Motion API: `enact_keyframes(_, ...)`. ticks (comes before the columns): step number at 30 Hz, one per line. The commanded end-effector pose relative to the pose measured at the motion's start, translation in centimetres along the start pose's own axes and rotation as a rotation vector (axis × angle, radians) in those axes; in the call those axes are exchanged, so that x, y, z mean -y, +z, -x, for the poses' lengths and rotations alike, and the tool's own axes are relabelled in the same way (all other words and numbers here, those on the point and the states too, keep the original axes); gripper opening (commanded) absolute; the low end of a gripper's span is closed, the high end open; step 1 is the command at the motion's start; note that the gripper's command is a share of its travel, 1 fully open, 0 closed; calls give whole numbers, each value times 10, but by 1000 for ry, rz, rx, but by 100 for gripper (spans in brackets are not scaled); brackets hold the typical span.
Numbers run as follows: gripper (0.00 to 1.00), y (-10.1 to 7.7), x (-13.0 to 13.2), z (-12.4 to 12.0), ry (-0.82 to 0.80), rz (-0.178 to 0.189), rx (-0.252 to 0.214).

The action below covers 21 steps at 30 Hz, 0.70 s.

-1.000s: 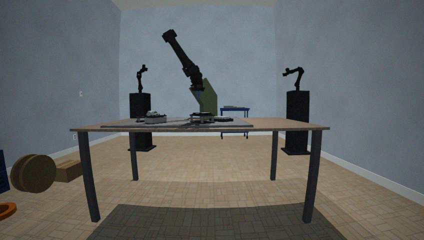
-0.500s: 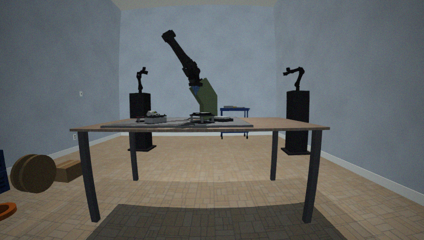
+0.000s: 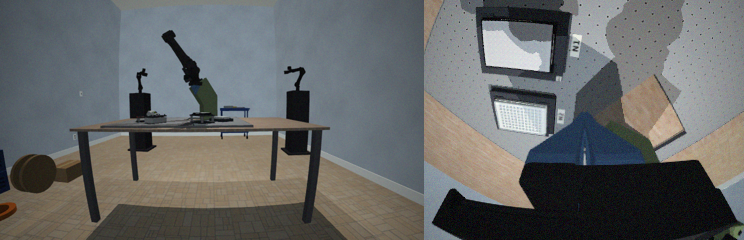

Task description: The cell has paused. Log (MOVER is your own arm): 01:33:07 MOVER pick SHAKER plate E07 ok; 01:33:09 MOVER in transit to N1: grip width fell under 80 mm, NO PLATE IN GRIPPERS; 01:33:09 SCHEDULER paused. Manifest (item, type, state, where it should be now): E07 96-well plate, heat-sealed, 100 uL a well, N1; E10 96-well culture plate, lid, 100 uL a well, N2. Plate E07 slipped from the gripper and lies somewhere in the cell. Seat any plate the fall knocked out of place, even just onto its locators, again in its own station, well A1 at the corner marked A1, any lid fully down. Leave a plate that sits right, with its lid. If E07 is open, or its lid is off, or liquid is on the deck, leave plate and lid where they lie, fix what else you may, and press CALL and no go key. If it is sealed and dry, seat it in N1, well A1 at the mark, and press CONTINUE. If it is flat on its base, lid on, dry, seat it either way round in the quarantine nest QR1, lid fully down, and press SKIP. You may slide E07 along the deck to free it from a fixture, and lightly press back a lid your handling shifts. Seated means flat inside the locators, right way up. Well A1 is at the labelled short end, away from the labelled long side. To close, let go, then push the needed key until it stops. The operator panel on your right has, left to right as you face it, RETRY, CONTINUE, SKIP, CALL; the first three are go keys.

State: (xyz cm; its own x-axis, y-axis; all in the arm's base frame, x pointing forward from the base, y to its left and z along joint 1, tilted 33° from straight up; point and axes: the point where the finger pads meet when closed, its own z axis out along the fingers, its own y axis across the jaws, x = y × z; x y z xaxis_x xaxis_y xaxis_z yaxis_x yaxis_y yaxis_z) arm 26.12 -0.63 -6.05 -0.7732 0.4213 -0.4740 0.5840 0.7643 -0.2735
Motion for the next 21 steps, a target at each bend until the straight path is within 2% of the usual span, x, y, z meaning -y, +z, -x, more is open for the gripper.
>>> enact_keyframes(1, 0, -2, -3, 1, 168, 0, 3)
enact_keyframes(9, 0, -2, -3, 1, 434, 0, 3)
enact_keyframes(11, 0, -2, -3, 1, 434, 0, 3)
enact_keyframes(19, 0, -2, -3, 1, 701, -1, 3)
enact_keyframes(21, 0, -2, -3, 1, 706, -1, 3)
